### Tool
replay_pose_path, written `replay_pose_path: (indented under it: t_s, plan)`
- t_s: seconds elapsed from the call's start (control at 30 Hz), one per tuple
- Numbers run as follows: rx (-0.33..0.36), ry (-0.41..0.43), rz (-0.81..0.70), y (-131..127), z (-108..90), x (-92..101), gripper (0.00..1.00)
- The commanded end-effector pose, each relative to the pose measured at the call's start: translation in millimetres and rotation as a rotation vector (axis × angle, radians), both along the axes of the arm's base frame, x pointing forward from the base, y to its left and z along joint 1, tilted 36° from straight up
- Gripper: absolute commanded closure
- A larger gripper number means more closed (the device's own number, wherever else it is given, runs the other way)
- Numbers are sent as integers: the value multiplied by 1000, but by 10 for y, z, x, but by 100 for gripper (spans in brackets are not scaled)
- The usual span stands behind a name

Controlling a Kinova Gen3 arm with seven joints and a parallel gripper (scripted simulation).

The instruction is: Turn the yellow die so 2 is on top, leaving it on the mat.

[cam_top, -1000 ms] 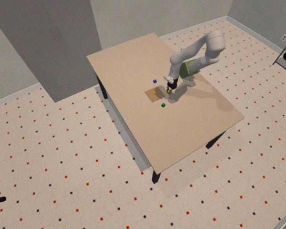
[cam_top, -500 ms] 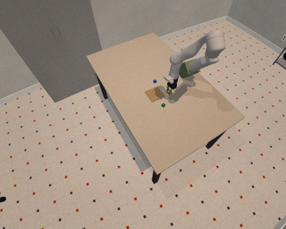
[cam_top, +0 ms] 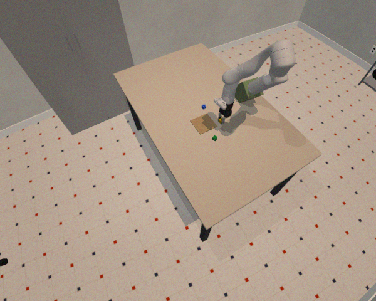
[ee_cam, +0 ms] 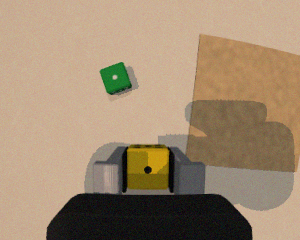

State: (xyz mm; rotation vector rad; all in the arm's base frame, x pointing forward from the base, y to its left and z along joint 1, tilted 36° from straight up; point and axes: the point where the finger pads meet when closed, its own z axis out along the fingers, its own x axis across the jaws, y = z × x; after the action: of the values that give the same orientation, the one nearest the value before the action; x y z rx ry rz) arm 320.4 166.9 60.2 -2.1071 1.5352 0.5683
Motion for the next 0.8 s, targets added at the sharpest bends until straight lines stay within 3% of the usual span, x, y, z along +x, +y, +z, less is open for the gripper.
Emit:
replay_pose_path:
  t_s: [0.0, 0.23, 0.77]
  plan:
    - [-1, 13, -18, -9, -11, 20, 51]
    - [-3, 55, -77, -30, -34, 62, 51]
    - [-11, 233, -324, -126, -133, 224, 51]
